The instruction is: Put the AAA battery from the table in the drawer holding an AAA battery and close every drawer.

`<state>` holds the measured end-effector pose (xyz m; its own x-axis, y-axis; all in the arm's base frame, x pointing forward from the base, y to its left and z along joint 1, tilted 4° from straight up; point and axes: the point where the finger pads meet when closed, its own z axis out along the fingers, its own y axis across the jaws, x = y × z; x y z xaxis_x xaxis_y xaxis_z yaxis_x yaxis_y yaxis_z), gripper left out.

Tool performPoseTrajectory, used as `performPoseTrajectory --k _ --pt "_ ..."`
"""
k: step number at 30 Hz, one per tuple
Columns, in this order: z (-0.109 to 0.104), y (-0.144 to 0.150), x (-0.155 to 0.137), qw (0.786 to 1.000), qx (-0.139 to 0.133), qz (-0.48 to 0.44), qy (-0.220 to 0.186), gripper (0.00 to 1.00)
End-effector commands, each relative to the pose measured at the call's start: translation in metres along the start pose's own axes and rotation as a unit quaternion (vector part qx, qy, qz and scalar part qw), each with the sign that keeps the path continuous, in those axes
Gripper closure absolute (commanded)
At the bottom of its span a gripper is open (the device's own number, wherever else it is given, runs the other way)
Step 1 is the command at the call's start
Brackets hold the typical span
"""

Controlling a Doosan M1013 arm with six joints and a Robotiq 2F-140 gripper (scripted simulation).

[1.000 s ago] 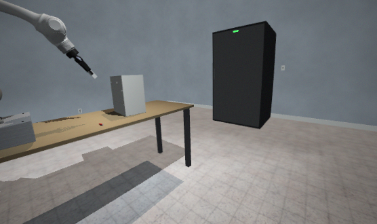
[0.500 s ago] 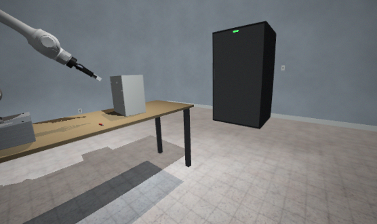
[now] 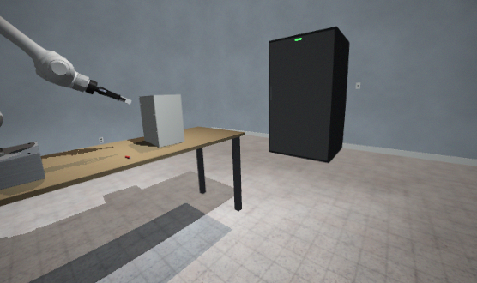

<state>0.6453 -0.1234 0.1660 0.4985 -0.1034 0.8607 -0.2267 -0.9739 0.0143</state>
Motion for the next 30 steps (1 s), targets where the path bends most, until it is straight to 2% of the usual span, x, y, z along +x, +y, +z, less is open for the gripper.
performPoseTrajectory --k 1,14,15,30 --pt "0.0085 0.0006 -0.0022 0.999 0.004 0.0 0.035 1.0" --pt "0.0132 0.0005 -0.0037 0.998 0.004 0.0 0.056 1.0" --pt "0.0132 0.0005 -0.0037 0.998 0.004 0.0 0.056 0.8" --pt "0.0132 0.0005 -0.0037 0.998 0.004 0.0 0.056 0.8"
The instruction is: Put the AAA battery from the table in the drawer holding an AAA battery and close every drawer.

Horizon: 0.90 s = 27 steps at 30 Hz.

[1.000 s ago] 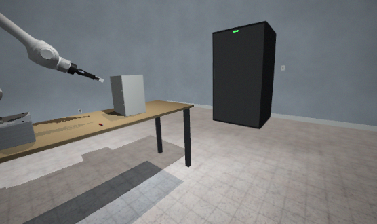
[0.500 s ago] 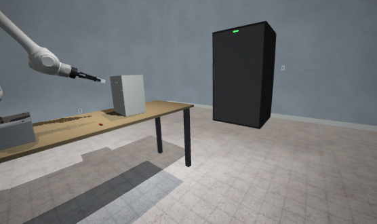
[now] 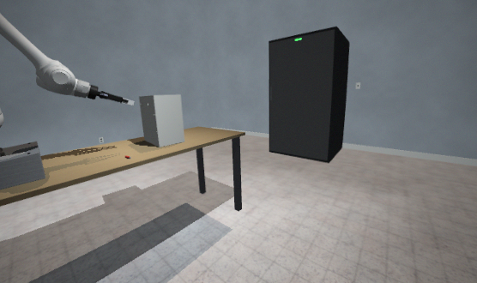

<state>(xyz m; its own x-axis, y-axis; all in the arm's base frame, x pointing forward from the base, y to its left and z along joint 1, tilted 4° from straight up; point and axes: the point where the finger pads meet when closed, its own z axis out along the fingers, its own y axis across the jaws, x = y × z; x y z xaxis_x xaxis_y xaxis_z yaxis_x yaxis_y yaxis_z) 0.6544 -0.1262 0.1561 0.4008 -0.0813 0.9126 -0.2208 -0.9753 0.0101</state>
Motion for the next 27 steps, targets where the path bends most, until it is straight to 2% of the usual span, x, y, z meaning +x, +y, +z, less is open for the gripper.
performPoseTrajectory --k 1,13,23,27 --pt "0.0 0.0 0.0 1.0 0.0 0.0 0.0 0.8" --pt "0.003 0.0 0.0 1.0 0.0 0.0 0.0 0.8" --pt "0.022 0.0 0.001 1.0 0.0 0.0 0.0 0.8" --pt "0.036 0.0 0.002 1.0 0.0 0.0 0.0 0.8"
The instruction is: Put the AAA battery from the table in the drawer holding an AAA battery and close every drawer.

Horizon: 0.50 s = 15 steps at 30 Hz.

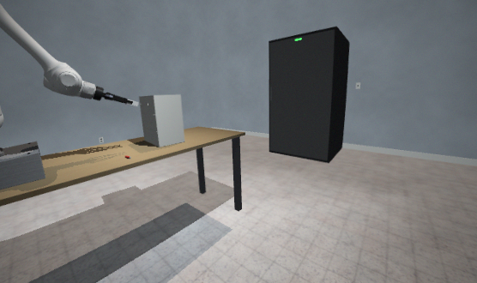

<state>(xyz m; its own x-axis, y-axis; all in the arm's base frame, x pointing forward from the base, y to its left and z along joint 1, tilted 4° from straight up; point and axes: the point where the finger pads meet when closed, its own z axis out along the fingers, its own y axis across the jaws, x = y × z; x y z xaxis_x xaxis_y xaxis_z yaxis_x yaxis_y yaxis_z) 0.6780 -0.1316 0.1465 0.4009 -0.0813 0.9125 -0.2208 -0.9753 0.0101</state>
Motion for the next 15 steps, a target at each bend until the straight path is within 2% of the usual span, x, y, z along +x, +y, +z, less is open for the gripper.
performPoseTrajectory --k 1,8,15 --pt "0.014 0.0 0.001 1.0 0.0 0.0 0.0 0.8" --pt "0.034 0.0 0.002 1.0 0.0 0.0 0.0 0.8" --pt "0.041 0.0 0.002 1.0 0.0 0.0 0.0 0.8"
